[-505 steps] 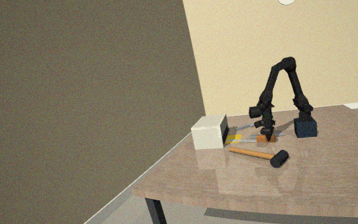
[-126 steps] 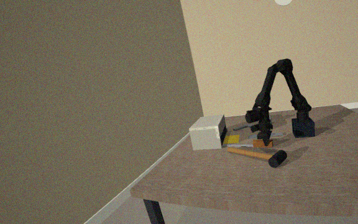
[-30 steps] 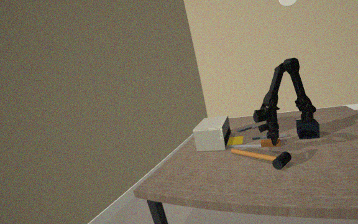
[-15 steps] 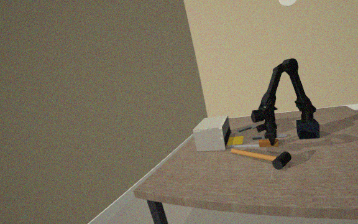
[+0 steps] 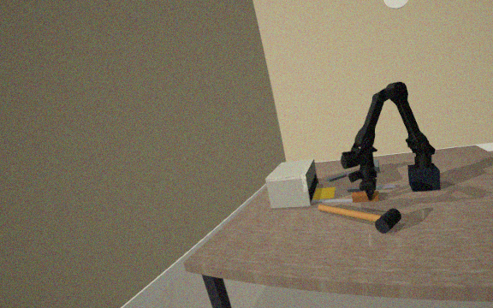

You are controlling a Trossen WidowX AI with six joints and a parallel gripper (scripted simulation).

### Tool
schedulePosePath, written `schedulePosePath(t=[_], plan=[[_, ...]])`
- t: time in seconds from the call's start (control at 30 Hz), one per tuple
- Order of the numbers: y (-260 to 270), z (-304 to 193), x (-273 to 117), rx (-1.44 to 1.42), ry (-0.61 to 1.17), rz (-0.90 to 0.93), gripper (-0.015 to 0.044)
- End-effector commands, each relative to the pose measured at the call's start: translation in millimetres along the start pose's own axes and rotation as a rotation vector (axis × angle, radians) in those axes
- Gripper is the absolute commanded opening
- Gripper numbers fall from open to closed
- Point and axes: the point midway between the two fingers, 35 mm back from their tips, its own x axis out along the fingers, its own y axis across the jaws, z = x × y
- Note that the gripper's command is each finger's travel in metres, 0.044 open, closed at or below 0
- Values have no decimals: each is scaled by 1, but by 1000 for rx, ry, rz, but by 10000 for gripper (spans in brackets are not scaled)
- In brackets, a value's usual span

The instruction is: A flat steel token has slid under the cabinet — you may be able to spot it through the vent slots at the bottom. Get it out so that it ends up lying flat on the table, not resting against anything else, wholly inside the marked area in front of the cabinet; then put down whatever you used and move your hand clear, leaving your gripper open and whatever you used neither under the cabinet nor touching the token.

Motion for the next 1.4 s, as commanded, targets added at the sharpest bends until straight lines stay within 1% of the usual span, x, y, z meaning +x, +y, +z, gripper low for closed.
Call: schedulePosePath(t=[0.0, 1.37], plan=[[0, 7, 0, -1, 0, 2, 0], [-1, 57, -2, -2, -2, 1, 0]])
